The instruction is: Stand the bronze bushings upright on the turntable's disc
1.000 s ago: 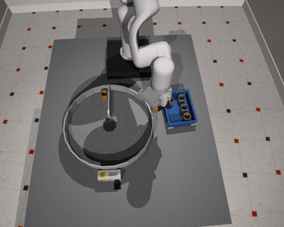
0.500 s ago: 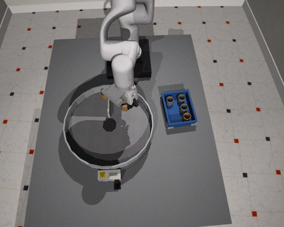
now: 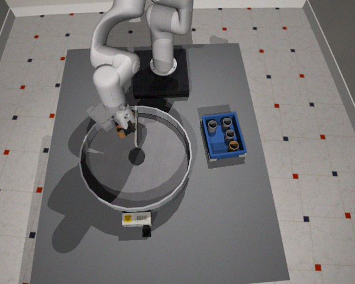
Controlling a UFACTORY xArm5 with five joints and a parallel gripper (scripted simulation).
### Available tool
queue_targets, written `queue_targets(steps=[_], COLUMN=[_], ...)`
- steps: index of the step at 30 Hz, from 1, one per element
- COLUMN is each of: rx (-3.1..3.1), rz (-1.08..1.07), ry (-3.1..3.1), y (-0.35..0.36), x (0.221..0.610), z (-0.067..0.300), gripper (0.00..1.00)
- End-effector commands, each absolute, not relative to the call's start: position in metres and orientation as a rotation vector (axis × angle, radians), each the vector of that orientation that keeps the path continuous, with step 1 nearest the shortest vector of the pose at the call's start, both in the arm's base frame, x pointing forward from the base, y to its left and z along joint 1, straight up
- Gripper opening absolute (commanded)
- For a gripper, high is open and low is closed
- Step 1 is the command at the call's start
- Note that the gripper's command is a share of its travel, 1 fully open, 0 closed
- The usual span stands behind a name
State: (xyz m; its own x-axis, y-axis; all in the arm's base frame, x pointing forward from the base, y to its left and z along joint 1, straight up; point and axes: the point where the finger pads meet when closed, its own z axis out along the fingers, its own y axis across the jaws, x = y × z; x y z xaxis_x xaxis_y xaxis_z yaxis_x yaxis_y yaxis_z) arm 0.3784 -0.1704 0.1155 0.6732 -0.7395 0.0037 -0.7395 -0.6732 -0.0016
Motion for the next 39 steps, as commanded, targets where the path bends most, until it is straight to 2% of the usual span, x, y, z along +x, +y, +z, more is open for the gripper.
queue_targets(steps=[1,39], rx=[2.877,2.877], rz=[0.008,0.008], ry=[-1.261,-1.261], y=[-0.2048,-0.2142], x=[0.3782,0.3772], z=[0.1163,0.1163], gripper=[0.0,0.0])
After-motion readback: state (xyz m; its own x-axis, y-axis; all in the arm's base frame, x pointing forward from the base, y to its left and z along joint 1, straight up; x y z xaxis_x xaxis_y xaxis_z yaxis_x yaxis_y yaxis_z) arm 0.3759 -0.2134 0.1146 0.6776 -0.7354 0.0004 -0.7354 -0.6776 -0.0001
